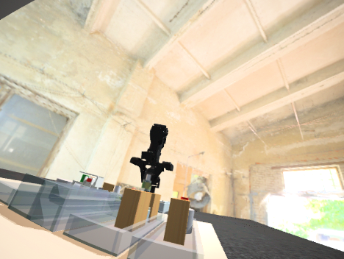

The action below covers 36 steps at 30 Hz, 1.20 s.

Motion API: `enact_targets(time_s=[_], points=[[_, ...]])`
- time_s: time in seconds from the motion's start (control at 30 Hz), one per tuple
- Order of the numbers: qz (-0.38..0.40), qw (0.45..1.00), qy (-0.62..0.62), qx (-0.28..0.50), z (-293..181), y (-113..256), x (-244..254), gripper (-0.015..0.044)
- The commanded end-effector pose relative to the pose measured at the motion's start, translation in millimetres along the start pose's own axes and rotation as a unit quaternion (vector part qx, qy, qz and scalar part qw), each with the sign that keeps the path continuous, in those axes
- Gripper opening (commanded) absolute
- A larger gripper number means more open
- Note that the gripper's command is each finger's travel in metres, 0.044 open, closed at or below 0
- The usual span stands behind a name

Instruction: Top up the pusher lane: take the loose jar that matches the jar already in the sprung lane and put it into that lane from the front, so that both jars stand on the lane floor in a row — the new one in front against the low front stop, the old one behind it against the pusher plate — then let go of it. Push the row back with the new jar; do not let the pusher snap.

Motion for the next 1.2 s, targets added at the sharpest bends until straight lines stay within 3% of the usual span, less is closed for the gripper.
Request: enact_targets(time_s=[0.0,0.27,0.87,1.17], points=[[-0.001,1.0,0.001,-0.002,-3,23,-2,0.0],[-0.001,1.0,0.003,-0.002,2,29,-6,0.0],[-0.004,1.0,0.03,-0.004,71,-14,-59,0.0],[-0.004,0.999,0.032,-0.005,76,-25,-64,0.0]])
Point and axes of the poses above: the point midway between the two fingers, 35 mm back from their tips, its own y axis back along the fingers, its own x axis across the jaws, z = x × y, the point moved 1 cm from there along y, back along the fingers, and after that the axes turned 12 degrees about y, right-handed, at the moved point
